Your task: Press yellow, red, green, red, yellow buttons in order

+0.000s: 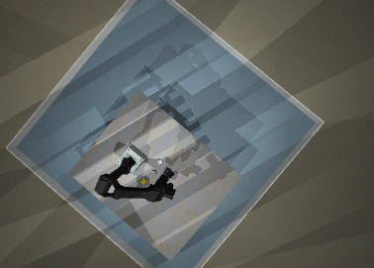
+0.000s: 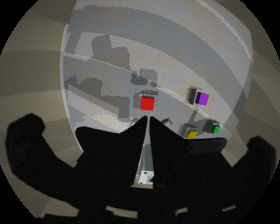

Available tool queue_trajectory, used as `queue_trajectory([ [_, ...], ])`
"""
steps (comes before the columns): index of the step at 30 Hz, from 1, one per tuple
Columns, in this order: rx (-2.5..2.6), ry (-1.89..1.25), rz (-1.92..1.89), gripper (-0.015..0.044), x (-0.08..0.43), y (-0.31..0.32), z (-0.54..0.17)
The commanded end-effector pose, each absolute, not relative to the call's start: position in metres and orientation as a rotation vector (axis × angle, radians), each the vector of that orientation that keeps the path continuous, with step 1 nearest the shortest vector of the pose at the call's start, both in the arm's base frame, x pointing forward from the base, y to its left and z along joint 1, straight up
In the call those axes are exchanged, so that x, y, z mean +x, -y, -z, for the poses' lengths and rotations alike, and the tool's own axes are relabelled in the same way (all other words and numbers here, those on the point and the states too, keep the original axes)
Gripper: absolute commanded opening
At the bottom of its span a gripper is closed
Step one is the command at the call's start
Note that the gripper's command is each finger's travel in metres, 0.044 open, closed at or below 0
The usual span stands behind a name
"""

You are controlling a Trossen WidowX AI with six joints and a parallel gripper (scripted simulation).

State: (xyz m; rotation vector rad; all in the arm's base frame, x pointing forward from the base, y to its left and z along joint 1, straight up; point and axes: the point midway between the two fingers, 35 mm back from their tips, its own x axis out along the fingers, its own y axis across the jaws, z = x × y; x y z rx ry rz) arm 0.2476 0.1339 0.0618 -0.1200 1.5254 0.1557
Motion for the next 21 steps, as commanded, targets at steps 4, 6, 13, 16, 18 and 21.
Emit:
queue_trajectory([
  [4,-0.129,-1.538,-0.141,0.002,0.268,-0.077,-0.061],
  [6,-0.131,-1.537,-0.139,0.002,0.274,-0.051,-0.061],
  [13,-0.138,-1.538,-0.131,0.002,0.276,0.043,-0.061],
  [16,-0.141,-1.539,-0.128,0.002,0.267,0.083,-0.061],
  [18,-0.143,-1.541,-0.126,0.002,0.258,0.109,-0.061],
  [21,-0.146,-1.543,-0.124,0.002,0.24,0.145,-0.061],
])
